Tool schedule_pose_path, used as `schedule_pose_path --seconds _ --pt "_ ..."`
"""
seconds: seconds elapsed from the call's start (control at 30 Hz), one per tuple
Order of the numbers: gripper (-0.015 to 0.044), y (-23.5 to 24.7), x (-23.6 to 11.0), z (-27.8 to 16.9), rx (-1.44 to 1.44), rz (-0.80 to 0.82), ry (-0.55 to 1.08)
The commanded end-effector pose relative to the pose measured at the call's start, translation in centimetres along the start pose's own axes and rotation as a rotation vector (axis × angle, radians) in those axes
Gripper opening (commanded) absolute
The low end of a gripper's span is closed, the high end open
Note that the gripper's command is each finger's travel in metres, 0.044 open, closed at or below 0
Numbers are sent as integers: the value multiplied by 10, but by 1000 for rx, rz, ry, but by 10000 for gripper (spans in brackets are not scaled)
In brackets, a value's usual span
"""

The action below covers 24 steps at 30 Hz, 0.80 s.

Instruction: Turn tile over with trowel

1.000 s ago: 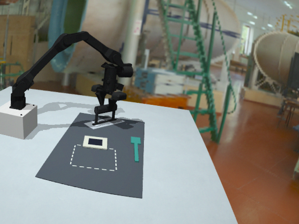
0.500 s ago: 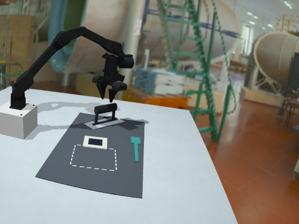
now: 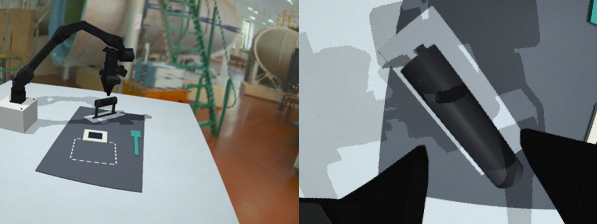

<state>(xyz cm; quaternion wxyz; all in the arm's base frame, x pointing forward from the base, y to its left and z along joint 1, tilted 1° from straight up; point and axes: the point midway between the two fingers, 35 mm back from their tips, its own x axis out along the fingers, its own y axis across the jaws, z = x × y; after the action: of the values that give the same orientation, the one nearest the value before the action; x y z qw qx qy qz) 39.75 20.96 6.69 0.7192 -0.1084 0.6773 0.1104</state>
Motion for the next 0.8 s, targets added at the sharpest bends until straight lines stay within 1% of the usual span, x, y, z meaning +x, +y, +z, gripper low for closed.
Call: schedule_pose_path --seconds 0.0,0.77 --pt "270 0 0 0 123 0 1" --pt "270 -1 -1 0 924 -1 2"
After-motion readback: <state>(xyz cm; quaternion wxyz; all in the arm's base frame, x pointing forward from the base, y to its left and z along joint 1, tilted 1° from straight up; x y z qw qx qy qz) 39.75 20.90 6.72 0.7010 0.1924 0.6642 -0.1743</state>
